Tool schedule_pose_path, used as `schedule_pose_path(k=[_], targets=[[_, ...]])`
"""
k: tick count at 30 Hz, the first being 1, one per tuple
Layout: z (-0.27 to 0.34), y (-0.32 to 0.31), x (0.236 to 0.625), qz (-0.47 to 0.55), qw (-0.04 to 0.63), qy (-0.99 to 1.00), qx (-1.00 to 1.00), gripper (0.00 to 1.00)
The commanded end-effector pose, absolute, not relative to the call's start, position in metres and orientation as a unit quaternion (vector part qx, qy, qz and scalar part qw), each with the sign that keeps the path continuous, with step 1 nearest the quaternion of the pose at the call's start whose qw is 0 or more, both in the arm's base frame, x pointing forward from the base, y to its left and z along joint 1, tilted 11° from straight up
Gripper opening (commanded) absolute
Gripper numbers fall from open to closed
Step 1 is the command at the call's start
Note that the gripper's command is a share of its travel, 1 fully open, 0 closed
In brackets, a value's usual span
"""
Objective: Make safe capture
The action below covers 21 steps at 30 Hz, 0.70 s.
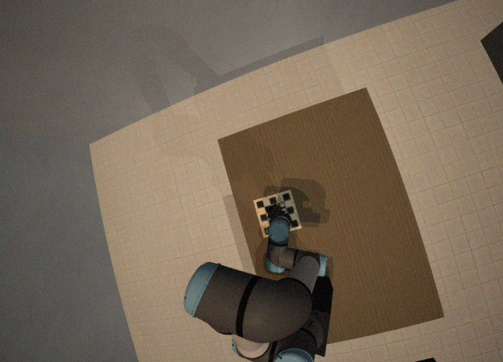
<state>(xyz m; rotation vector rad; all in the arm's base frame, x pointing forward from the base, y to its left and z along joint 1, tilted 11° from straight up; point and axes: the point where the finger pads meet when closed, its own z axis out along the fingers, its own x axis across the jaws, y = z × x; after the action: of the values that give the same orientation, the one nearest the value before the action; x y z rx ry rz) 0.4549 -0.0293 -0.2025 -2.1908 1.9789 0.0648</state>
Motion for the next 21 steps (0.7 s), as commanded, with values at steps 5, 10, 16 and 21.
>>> schedule_pose_path(k=[5, 10, 16, 21], targets=[[-0.2034, -0.0286, 0.4519, 0.024, 0.093, 0.673, -0.733, 0.68], [-0.2033, -0.0287, 0.4520, 0.024, 0.093, 0.673, -0.734, 0.68], [-0.2033, -0.0287, 0.4520, 0.024, 0.093, 0.673, -0.734, 0.68], [-0.2033, -0.0287, 0.4520, 0.024, 0.093, 0.673, -0.734, 0.68]])
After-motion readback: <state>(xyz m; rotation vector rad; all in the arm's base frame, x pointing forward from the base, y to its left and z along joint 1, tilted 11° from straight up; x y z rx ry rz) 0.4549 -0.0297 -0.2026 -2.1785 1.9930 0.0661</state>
